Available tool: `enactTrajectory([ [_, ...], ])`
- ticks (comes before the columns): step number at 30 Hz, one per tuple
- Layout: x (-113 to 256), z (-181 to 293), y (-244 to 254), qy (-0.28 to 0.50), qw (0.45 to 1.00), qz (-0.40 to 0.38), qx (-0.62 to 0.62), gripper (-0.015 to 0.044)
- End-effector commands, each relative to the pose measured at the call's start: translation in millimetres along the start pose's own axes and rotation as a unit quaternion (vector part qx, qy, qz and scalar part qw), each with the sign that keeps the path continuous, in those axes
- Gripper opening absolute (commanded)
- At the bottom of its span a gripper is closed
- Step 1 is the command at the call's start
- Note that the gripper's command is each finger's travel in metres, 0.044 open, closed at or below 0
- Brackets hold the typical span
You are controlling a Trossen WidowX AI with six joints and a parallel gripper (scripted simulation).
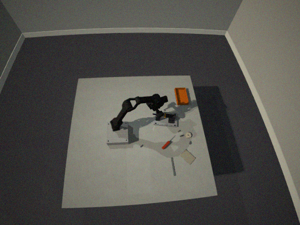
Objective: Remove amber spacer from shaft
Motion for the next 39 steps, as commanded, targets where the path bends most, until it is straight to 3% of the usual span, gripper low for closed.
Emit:
enactTrajectory([
  [1, 2.6, 0.1, 1.6, -0.002, 0.911, 0.004, 0.412, 0.044],
  [16, 0.3, 0.9, 1.3, -0.001, 0.71, 0.0, 0.704, 0.044],
  [33, -1.8, 1.6, 1.0, -0.003, 0.38, -0.003, 0.925, 0.044],
  [39, -1.8, 1.7, 1.0, -0.003, 0.364, -0.003, 0.931, 0.044],
])
Point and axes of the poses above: the point midway between the two fingers, 35 mm back from their tips, its own x axis back along the fingers, its own y axis across the jaws, z = x × y, the point moved 3 cm from there along x, back along the fingers, and after that the axes turned 8 degrees about x, right-handed, at the moved point
